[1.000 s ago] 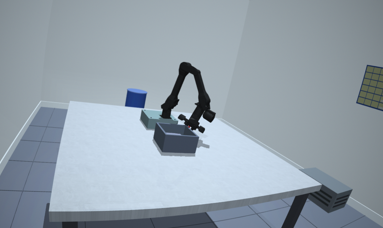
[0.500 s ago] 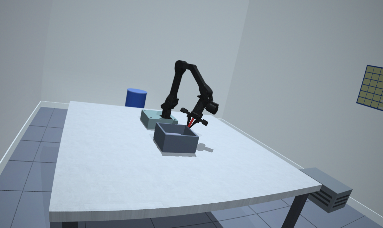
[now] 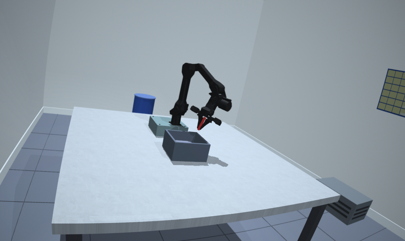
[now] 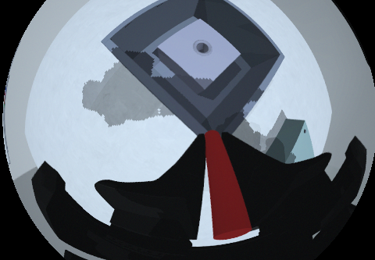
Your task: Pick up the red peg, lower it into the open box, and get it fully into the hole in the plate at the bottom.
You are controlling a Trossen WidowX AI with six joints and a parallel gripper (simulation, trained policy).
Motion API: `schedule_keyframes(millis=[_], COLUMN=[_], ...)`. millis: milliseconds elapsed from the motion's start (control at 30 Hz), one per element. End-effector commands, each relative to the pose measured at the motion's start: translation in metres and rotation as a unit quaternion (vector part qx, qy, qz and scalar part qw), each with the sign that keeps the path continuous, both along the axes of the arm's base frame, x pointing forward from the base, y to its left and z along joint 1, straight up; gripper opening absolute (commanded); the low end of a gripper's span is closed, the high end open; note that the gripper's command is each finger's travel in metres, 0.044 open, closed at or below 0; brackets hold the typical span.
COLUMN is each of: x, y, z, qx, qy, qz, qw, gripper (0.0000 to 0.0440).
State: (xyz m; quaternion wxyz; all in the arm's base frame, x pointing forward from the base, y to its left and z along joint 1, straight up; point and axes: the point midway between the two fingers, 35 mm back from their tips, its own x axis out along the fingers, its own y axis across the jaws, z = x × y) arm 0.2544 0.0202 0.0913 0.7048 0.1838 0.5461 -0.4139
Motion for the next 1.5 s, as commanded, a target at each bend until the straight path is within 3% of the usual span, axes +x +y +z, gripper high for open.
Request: schedule_keyframes(millis=[0, 467, 1033, 1100, 1300, 1367, 1467], x=[0.011, 0.035, 0.057, 0.056, 0.055, 0.059, 0.066], y=[-0.018, -0.074, -0.109, -0.109, -0.111, -0.115, -0.118], z=[0.013, 0.0, -0.043, -0.049, -0.067, -0.066, -0.065], qx=[-0.004, 0.002, 0.049, 0.058, 0.08, 0.079, 0.086], qy=[-0.02, -0.024, -0.007, 0.001, 0.02, 0.022, 0.02], qz=[-0.021, -0.055, -0.005, 0.003, 0.017, 0.029, 0.033], qw=[1.0, 0.998, 0.999, 0.998, 0.996, 0.996, 0.996], gripper=[0.0, 0.0, 0.0003, 0.0028, 0.0164, 0.0167, 0.0235])
